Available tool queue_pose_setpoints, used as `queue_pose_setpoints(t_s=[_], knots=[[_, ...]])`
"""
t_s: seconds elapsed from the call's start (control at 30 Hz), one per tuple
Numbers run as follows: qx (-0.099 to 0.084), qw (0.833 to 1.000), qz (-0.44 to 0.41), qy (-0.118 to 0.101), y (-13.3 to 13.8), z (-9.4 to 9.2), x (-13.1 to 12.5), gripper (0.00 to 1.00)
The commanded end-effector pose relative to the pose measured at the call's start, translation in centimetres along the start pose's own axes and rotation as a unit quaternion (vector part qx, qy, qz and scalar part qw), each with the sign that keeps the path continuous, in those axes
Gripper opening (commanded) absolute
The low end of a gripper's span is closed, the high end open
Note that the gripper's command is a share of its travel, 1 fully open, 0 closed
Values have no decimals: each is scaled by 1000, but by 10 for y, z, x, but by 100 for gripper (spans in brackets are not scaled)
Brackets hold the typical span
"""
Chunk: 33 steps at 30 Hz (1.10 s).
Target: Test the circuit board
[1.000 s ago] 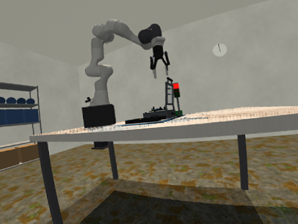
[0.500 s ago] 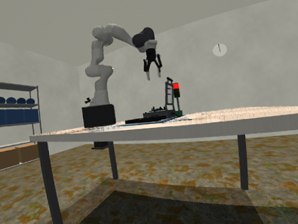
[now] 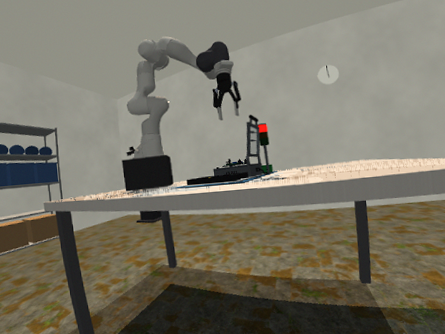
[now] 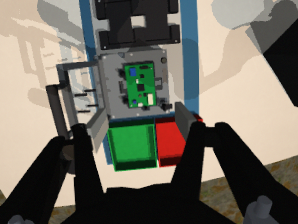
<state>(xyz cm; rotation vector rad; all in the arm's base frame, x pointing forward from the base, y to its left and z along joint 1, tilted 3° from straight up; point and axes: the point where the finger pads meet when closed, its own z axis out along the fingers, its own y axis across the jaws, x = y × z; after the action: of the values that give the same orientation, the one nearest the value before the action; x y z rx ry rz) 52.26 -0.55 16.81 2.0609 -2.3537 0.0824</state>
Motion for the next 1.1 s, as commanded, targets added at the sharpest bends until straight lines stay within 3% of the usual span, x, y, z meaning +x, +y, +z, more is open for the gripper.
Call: queue_pose_setpoints(t_s=[0.0,0.33,0.83,1.07], knots=[[2,1000,-10,-2,-1,0,0,58],[2,1000,-10,-2,-1,4,0,58],[2,1000,-9,-2,-1,28,0,58],[2,1000,-10,-2,-1,69,0,58]])
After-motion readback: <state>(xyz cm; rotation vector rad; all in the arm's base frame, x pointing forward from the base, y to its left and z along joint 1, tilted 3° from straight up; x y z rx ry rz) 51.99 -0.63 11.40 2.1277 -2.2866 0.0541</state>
